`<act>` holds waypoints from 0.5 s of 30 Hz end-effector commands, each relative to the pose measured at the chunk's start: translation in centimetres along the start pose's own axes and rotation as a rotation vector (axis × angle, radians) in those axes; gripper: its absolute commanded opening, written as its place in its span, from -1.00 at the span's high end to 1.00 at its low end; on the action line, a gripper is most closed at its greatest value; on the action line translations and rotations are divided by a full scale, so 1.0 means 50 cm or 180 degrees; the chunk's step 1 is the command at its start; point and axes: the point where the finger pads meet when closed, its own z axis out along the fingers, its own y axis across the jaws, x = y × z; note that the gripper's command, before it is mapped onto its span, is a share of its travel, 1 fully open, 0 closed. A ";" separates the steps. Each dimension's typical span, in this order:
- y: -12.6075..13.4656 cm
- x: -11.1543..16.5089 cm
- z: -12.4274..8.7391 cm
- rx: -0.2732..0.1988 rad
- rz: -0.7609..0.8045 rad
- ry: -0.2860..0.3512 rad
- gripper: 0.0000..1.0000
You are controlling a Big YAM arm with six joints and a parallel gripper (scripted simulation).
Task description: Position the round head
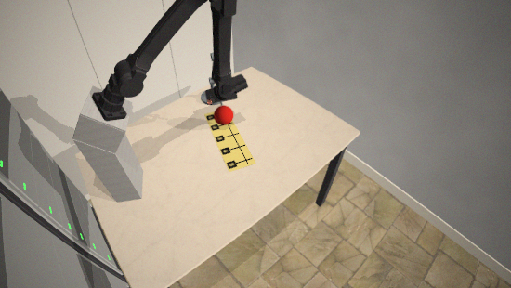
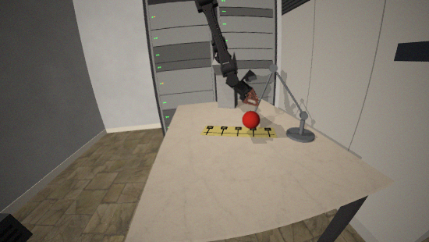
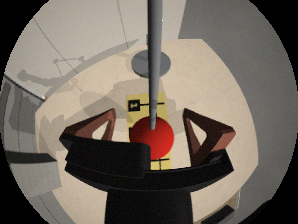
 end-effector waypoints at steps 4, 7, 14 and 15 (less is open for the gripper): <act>-0.009 -0.014 0.011 0.0020 -0.0016 -0.0038 1.00; -0.008 -0.012 0.008 0.0018 -0.0016 -0.0031 1.00; -0.006 -0.007 0.001 0.0015 -0.0015 -0.0017 1.00; -0.005 -0.007 0.000 0.0015 -0.0015 -0.0014 1.00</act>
